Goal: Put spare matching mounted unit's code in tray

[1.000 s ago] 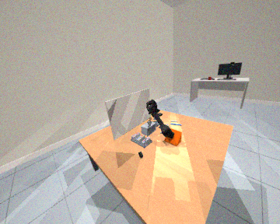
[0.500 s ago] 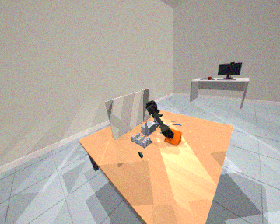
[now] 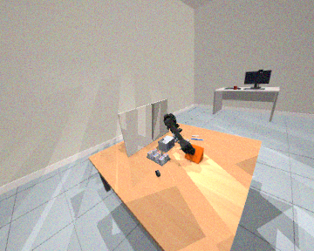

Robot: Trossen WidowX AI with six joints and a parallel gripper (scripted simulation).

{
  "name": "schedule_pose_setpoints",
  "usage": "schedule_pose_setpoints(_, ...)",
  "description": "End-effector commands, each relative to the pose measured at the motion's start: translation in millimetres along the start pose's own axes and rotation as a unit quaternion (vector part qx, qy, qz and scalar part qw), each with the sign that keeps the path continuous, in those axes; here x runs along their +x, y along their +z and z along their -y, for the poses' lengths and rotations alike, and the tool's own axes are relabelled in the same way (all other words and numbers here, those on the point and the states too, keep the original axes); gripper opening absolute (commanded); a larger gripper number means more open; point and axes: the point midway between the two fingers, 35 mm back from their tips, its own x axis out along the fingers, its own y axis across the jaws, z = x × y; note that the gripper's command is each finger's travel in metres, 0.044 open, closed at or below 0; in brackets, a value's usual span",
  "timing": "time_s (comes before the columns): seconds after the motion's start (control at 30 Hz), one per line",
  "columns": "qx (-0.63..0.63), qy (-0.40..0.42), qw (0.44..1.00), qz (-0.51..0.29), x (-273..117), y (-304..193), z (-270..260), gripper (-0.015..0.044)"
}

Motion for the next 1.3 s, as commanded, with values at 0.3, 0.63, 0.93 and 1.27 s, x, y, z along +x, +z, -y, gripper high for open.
schedule_pose_setpoints(0.3,0.001,0.002,1.000,-0.003,10.1,-2.0,0.9,0.0000)
schedule_pose_setpoints(0.63,0.000,0.001,1.000,-0.003,17.2,-3.0,1.9,0.0000)
schedule_pose_setpoints(0.93,0.000,0.001,1.000,-0.004,23.5,-3.9,3.0,0.0000)
schedule_pose_setpoints(1.27,-0.002,-0.001,1.000,-0.002,22.6,-2.9,3.2,0.0184)
